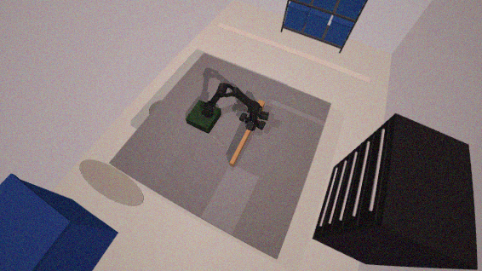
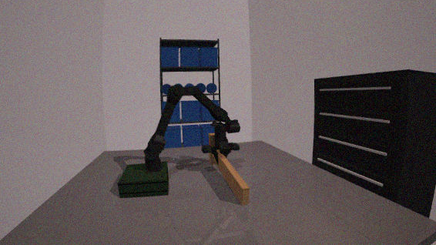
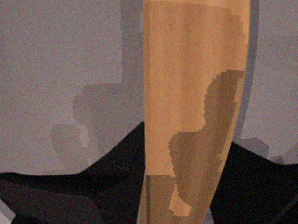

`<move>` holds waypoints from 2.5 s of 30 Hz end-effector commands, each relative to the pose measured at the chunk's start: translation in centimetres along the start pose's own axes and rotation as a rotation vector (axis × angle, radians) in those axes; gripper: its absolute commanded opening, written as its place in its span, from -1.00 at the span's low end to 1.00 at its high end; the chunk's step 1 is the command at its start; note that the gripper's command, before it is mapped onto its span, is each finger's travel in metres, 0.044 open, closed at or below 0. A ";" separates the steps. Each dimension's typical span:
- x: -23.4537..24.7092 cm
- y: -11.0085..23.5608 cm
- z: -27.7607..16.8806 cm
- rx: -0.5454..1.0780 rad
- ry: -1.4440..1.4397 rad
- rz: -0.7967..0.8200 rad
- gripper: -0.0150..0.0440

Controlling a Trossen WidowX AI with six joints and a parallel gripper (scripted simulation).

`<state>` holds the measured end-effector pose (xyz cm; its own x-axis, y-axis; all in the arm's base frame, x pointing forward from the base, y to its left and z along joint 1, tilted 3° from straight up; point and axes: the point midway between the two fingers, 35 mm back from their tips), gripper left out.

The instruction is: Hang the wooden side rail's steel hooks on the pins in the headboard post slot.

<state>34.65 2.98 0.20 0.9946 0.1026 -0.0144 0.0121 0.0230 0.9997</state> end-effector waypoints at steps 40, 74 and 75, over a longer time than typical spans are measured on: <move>0.2 0.2 -0.5 0.003 -0.004 0.004 -0.49; 0.4 0.2 -0.8 0.003 -0.004 0.004 -0.49; 0.4 0.2 -0.8 0.003 -0.004 0.004 -0.49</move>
<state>34.75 3.76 0.22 0.9945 0.1034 -0.0158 0.0136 0.0224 0.9997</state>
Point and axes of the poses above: the point midway between the two fingers, 35 mm back from their tips, its own y axis back along the fingers, its own x axis across the jaws, z = x × y, and after that the axes turned 13 degrees about y, right-handed
